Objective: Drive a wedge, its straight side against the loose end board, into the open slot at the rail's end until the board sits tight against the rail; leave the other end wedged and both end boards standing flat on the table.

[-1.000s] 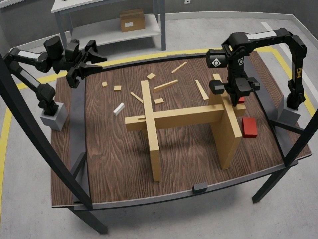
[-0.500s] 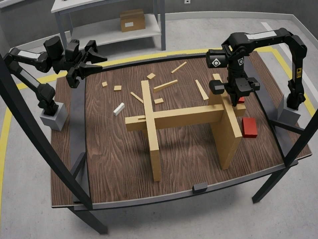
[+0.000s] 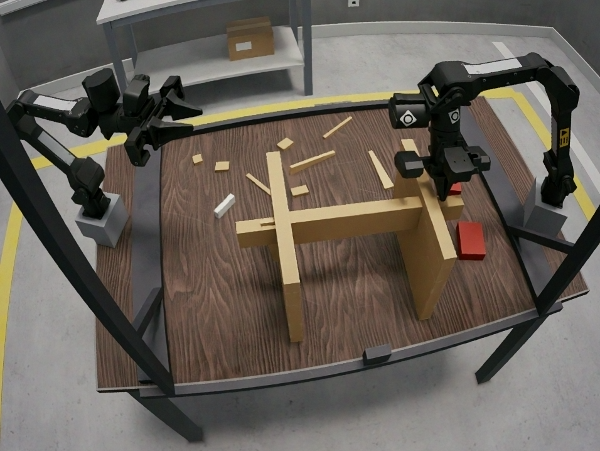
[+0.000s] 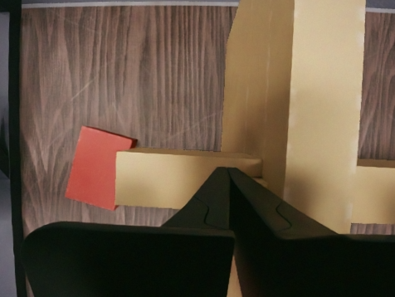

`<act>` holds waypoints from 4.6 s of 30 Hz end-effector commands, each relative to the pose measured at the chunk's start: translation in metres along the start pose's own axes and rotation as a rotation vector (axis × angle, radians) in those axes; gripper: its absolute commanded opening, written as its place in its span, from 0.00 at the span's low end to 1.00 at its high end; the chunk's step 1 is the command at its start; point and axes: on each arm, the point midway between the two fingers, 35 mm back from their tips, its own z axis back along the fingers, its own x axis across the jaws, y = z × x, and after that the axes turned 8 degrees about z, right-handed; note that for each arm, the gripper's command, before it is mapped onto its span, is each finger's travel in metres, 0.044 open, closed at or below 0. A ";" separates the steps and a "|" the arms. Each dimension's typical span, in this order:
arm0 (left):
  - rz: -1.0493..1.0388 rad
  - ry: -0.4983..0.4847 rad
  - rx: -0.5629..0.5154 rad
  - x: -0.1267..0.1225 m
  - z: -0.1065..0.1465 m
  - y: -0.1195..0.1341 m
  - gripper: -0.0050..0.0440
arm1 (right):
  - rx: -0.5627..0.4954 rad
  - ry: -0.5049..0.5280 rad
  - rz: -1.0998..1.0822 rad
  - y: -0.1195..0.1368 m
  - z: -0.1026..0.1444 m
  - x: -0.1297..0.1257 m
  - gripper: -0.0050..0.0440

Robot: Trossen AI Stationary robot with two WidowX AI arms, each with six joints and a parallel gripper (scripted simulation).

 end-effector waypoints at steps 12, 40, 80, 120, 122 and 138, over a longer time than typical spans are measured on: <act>0.003 0.003 -0.019 -0.001 0.001 -0.008 0.47 | 0.010 -0.087 -0.028 0.013 -0.028 0.007 0.00; 0.003 0.003 -0.019 -0.001 0.001 -0.008 0.47 | 0.005 0.018 0.007 0.000 0.036 -0.003 0.00; 0.005 0.002 -0.018 0.000 0.000 -0.008 0.47 | 0.079 0.218 -0.164 0.017 0.084 -0.001 0.00; 0.007 0.002 -0.025 -0.001 -0.001 -0.013 0.47 | -0.448 1.873 -1.178 0.097 0.245 0.097 0.00; 0.006 0.002 -0.025 -0.001 -0.001 -0.013 0.47 | -0.491 1.916 -1.184 0.097 0.248 0.104 0.00; 0.007 0.003 -0.032 -0.001 0.000 -0.015 0.47 | -0.494 1.911 -1.192 0.100 0.245 0.104 0.00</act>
